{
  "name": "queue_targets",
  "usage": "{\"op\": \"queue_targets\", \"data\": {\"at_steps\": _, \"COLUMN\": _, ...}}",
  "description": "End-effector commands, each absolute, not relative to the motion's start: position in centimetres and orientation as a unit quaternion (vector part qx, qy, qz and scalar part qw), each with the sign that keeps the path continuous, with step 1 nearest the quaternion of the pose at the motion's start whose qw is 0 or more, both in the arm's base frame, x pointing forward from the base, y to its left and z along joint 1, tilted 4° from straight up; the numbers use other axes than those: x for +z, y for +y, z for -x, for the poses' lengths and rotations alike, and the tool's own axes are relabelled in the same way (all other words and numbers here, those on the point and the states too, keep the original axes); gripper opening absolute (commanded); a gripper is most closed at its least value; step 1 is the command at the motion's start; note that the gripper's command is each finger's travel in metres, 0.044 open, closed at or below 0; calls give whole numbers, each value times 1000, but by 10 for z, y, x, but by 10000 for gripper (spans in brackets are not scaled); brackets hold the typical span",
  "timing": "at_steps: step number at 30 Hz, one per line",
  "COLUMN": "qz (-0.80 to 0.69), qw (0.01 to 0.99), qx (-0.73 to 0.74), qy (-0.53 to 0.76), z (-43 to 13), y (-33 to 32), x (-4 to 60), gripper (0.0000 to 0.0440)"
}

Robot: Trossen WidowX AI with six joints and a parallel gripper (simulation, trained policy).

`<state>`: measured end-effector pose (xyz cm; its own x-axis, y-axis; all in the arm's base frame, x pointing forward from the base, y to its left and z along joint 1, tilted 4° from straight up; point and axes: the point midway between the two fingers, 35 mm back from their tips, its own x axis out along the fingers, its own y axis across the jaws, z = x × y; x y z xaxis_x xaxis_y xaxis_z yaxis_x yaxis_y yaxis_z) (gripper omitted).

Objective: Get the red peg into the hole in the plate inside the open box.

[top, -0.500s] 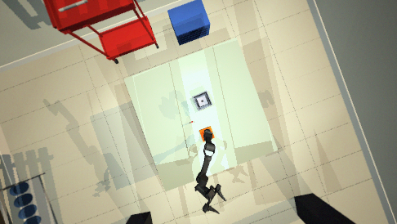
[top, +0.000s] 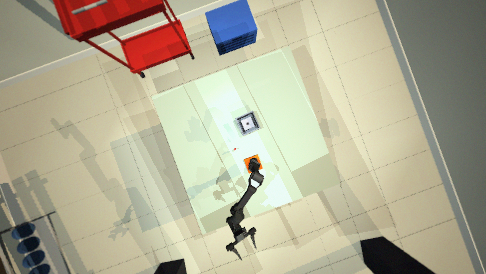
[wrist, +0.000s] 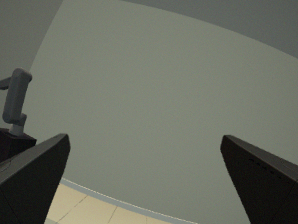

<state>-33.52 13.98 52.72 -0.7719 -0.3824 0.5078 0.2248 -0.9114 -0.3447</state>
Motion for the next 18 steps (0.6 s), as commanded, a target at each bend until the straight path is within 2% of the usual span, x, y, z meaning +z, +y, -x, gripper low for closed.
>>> {"op": "queue_targets", "data": {"at_steps": 1, "qz": 280, "qw": 128, "qx": -945, "qy": 110, "z": 328, "y": 161, "x": 521, "gripper": 437}}
{"op": "queue_targets", "data": {"at_steps": 18, "qz": 195, "qw": -101, "qx": -974, "qy": -54, "z": 261, "y": 294, "x": 464, "gripper": 432}}
